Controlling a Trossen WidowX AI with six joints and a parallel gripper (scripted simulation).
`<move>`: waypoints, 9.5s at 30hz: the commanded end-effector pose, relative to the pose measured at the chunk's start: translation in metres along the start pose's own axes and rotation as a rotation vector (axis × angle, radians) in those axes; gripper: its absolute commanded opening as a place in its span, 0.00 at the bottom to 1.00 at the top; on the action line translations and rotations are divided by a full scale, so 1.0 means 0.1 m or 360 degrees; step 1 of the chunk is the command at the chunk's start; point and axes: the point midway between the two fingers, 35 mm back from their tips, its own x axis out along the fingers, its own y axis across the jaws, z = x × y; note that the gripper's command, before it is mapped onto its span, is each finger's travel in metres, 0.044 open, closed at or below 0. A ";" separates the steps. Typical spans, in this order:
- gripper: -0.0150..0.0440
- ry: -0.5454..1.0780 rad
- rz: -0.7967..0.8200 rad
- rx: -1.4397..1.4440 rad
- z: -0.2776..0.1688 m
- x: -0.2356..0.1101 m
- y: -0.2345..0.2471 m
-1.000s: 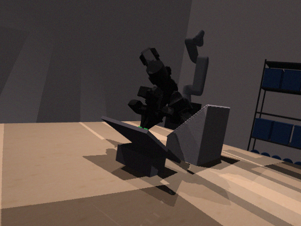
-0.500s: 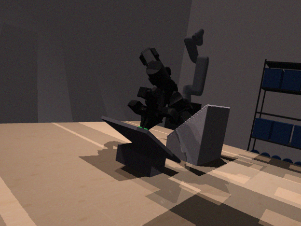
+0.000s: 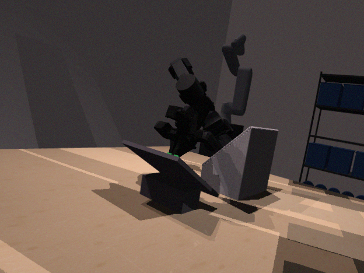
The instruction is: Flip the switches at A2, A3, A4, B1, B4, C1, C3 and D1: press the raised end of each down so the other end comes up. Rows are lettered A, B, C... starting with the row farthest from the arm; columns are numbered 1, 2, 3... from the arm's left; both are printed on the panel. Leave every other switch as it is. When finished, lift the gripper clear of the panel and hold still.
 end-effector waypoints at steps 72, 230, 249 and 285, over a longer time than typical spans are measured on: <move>0.25 0.0000 0.0011 -0.0007 -0.41 -0.07 0.66; 0.25 0.0083 0.0007 -0.0008 -0.20 -0.02 0.22; 0.25 0.0069 0.0016 -0.0004 -0.18 -0.32 0.25; 0.25 0.0003 0.0014 -0.0008 -0.80 -0.29 0.66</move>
